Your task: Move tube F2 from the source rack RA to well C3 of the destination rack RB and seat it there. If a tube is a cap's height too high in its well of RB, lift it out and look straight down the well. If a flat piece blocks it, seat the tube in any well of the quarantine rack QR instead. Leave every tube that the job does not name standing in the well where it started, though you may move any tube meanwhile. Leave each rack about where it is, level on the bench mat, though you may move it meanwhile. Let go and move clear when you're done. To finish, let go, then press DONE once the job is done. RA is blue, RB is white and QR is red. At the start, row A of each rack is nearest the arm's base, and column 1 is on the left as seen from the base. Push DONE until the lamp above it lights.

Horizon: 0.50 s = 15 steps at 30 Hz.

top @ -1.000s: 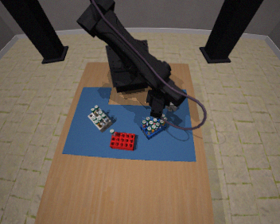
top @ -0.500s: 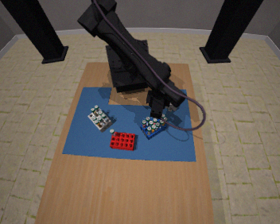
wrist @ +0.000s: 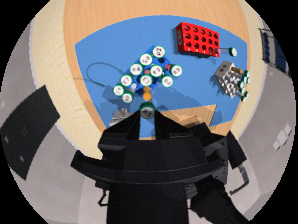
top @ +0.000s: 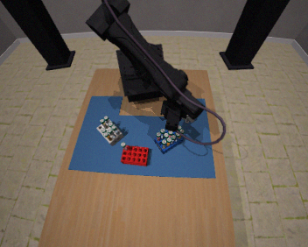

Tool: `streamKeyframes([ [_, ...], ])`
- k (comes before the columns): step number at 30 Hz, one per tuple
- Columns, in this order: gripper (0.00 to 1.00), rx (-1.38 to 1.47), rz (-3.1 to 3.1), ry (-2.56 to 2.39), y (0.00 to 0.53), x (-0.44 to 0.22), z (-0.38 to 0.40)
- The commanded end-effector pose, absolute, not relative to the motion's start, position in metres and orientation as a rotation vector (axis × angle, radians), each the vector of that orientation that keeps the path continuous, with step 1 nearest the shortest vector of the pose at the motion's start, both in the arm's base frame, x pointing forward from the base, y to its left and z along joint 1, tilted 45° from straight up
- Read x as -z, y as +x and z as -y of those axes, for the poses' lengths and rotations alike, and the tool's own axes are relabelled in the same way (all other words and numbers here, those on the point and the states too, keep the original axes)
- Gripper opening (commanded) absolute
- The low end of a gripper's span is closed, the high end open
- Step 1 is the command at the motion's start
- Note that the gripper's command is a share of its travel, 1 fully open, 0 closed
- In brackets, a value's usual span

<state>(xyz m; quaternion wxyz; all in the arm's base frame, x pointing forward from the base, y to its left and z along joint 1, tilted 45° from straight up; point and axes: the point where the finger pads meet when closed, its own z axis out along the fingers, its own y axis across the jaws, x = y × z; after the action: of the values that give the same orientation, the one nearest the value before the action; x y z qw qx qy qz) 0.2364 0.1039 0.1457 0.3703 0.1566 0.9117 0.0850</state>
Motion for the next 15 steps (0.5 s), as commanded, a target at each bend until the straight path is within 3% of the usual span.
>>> streamKeyframes([
  [1,0.0,-0.206,-2.349,0.399,0.238,-0.137,-0.103],
  [15,0.0,-0.229,-2.326,0.404,0.243,-0.144,-0.104],
])
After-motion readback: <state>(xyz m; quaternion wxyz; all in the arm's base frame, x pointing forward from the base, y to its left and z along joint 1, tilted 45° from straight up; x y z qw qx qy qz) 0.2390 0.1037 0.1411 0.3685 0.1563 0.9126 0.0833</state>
